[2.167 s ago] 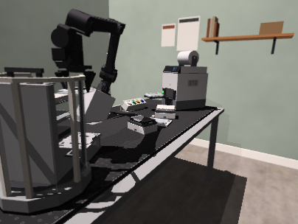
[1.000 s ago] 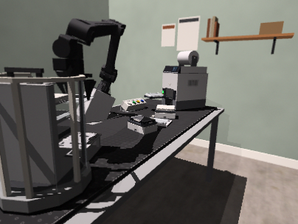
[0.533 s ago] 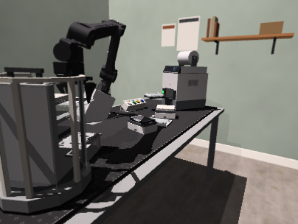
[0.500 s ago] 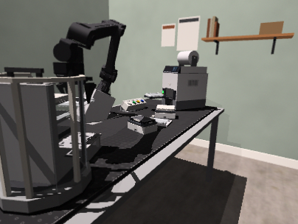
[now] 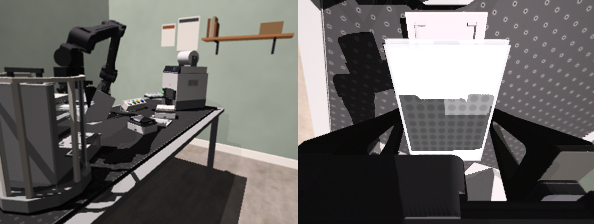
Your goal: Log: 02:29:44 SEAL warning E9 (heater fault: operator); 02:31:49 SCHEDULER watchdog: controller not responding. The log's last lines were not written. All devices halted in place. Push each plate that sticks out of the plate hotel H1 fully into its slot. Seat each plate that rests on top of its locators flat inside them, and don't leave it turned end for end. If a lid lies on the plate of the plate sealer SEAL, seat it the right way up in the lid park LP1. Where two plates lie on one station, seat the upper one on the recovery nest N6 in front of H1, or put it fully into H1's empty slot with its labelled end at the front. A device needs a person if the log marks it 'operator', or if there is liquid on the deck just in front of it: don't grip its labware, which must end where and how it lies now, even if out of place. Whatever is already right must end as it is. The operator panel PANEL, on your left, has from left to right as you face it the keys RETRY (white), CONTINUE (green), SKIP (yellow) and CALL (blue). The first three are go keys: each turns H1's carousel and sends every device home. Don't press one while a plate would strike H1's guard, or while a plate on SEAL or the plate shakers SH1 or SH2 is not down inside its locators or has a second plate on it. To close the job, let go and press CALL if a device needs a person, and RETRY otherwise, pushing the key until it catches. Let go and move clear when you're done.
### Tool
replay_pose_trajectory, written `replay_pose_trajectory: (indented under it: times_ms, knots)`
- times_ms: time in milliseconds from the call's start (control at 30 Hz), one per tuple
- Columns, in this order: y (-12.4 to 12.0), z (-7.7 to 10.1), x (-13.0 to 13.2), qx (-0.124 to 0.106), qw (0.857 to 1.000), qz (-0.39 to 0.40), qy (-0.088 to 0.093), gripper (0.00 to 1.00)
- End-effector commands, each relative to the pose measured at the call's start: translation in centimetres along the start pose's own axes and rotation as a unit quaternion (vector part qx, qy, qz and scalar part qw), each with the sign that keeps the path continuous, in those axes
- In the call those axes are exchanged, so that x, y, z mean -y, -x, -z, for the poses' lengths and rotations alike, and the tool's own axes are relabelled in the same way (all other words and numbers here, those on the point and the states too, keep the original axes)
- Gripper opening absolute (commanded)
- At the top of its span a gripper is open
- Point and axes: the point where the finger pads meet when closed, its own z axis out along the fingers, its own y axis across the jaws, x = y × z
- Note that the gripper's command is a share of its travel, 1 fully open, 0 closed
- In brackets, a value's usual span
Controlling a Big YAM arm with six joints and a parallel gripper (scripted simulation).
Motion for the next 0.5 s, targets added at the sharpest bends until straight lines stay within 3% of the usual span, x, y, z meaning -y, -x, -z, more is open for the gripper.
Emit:
replay_pose_trajectory:
  times_ms: [0,133,467]
  knots:
    - [1.8,0.0,-1.2,0.018,1.000,0.008,0.000,0.84]
    - [0.2,-2.0,-0.5,-0.003,1.000,0.000,-0.001,0.84]
    - [0.4,-2.6,-0.4,-0.001,1.000,-0.001,-0.001,0.84]
